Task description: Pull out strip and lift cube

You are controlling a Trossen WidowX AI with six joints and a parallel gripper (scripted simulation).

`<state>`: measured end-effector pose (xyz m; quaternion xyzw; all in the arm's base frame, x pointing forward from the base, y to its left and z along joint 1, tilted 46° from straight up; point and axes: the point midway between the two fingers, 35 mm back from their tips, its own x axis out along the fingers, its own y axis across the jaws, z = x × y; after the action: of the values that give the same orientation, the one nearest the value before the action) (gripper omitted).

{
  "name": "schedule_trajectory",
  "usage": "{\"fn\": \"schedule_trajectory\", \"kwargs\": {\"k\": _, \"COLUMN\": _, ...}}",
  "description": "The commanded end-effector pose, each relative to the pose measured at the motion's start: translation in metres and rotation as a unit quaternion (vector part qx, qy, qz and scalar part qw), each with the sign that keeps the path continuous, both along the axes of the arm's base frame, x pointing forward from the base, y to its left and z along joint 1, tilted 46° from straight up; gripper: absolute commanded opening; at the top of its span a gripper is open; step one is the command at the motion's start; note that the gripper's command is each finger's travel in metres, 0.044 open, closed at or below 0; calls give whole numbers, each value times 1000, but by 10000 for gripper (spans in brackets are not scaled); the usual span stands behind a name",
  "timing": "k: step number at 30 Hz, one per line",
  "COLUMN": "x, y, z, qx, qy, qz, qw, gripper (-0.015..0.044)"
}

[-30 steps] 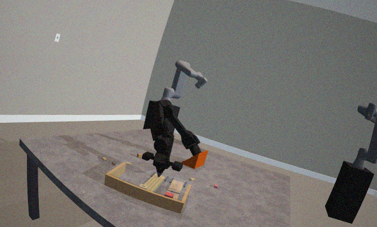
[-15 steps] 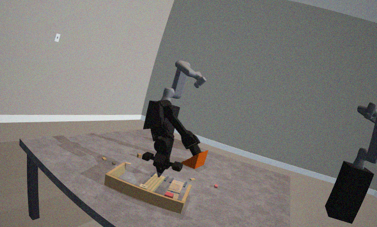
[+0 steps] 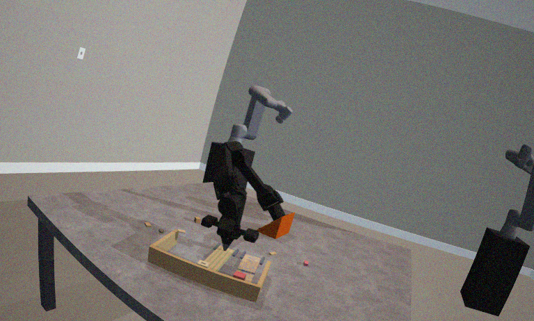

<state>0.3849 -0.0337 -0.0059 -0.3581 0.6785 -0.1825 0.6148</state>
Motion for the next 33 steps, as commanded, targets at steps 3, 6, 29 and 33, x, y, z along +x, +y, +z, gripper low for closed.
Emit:
{"fn": "schedule_trajectory", "kwargs": {"k": 3, "x": -1, "y": -2, "z": -1, "qx": -2, "qy": 2, "qz": 0, "qw": 1000, "gripper": 0}}
{"fn": "schedule_trajectory", "kwargs": {"k": 6, "x": -1, "y": -2, "z": -1, "qx": -2, "qy": 2, "qz": 0, "qw": 1000, "gripper": 0}}
{"fn": "schedule_trajectory", "kwargs": {"k": 29, "x": 0, "y": -3, "z": -3, "qx": -2, "qy": 2, "qz": 0, "qw": 1000, "gripper": 0}}
{"fn": "schedule_trajectory", "kwargs": {"k": 33, "x": 0, "y": -3, "z": -4, "qx": -2, "qy": 2, "qz": 0, "qw": 1000, "gripper": 0}}
